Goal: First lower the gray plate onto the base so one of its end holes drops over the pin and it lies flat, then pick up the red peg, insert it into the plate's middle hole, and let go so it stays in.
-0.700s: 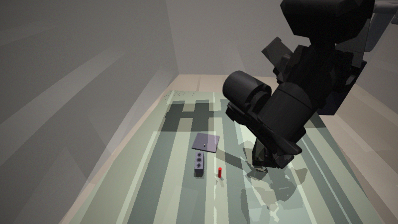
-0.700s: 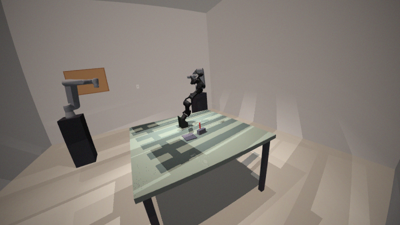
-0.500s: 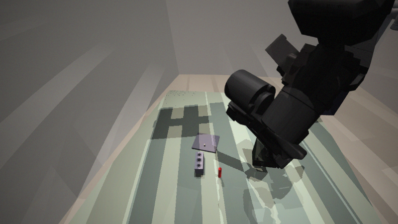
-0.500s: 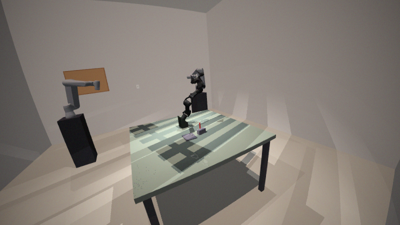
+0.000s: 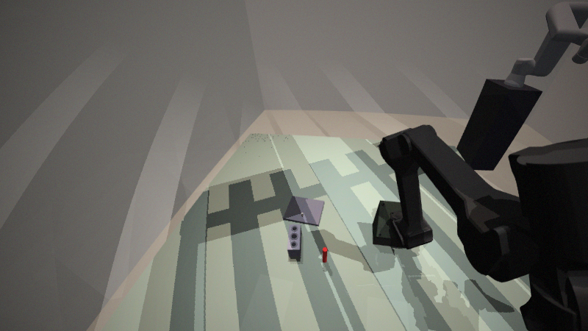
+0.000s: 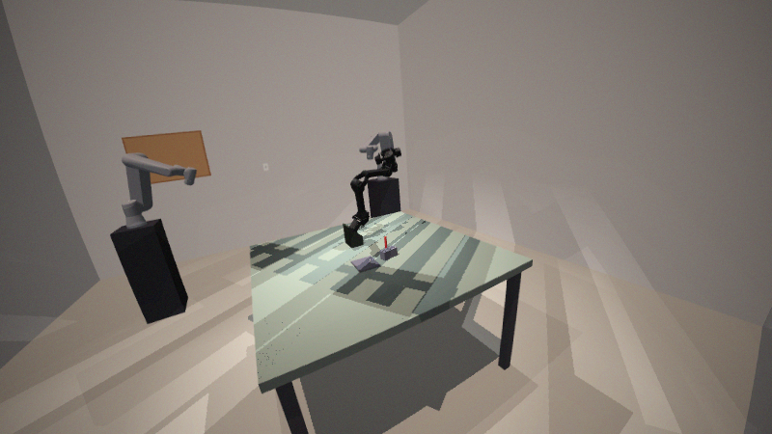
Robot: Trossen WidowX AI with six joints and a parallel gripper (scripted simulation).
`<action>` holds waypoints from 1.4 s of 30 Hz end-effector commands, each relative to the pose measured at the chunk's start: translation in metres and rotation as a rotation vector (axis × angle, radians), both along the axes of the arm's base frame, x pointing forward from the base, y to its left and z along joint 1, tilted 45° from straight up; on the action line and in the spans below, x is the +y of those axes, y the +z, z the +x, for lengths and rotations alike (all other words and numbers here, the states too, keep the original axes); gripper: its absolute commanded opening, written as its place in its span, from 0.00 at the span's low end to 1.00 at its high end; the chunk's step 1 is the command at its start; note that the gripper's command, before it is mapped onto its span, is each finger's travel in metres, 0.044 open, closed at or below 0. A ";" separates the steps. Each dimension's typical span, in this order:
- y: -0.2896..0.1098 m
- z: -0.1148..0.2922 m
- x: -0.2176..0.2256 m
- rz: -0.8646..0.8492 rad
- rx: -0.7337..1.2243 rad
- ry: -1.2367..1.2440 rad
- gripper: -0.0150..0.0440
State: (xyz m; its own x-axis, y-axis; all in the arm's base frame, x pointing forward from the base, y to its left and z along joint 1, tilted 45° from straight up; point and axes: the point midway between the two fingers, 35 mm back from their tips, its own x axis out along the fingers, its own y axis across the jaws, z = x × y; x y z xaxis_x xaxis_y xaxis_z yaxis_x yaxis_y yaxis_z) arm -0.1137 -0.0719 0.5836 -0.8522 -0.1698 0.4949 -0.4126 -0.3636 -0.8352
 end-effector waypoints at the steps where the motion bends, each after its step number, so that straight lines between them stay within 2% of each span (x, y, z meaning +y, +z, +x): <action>1: 0.005 -0.014 0.061 -0.220 -0.012 -0.109 1.00; 5: 0.001 -0.015 0.130 -0.452 -0.009 -0.225 1.00; 10: -0.013 0.007 0.213 -0.743 0.043 -0.366 1.00; 15: -0.037 0.052 0.285 -1.029 0.153 -0.498 1.00; 20: -0.071 0.115 0.339 -1.304 0.318 -0.610 1.00; 23: -0.082 0.153 0.355 -1.361 0.457 -0.701 1.00; 31: -0.143 0.254 0.377 -1.679 0.775 -0.788 1.00; 36: -0.189 0.330 0.363 -1.865 1.090 -0.817 1.00; 42: -0.251 0.407 0.319 -2.041 1.521 -0.767 1.00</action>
State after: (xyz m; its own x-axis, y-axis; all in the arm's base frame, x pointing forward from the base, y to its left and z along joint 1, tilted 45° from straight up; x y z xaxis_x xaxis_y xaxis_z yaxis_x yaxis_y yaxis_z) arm 0.2600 0.2709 0.3605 0.2026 0.9349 -0.2915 -0.5749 0.3546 0.7374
